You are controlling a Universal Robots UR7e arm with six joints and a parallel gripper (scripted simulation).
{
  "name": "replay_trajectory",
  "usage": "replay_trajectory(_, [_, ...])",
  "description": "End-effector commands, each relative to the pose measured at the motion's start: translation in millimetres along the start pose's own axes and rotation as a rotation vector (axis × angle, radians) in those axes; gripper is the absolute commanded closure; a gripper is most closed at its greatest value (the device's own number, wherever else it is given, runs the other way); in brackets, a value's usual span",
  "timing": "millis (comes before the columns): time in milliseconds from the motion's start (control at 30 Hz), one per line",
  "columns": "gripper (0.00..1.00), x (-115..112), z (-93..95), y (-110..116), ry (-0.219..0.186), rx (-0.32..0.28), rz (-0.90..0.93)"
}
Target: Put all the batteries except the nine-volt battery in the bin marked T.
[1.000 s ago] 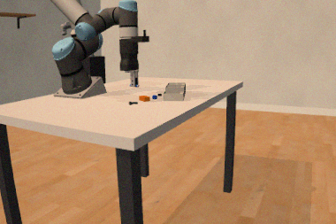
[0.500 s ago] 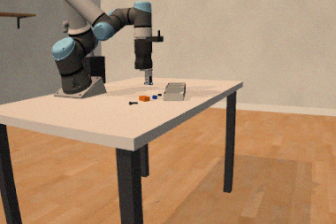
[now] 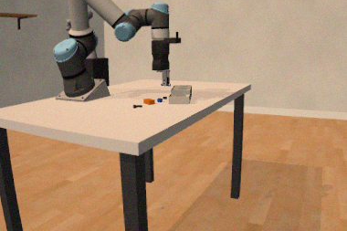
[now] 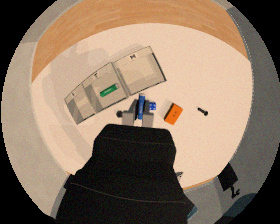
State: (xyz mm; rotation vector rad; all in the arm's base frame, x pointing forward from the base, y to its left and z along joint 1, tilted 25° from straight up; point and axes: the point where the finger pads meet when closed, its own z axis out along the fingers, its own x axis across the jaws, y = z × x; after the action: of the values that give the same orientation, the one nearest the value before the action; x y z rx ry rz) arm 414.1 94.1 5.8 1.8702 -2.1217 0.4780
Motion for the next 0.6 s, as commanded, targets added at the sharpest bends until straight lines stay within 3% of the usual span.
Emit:
replay_trajectory(0, [0.76, -25.4, -0.1, -5.6, 0.001, 0.000, -0.157])
replay_trajectory(367, [0.76, -78.6, -0.1, -14.7, 0.001, 0.001, -0.460])
replay_trajectory(567, [0.76, -80.6, -0.1, -15.0, 0.002, 0.001, -0.636])
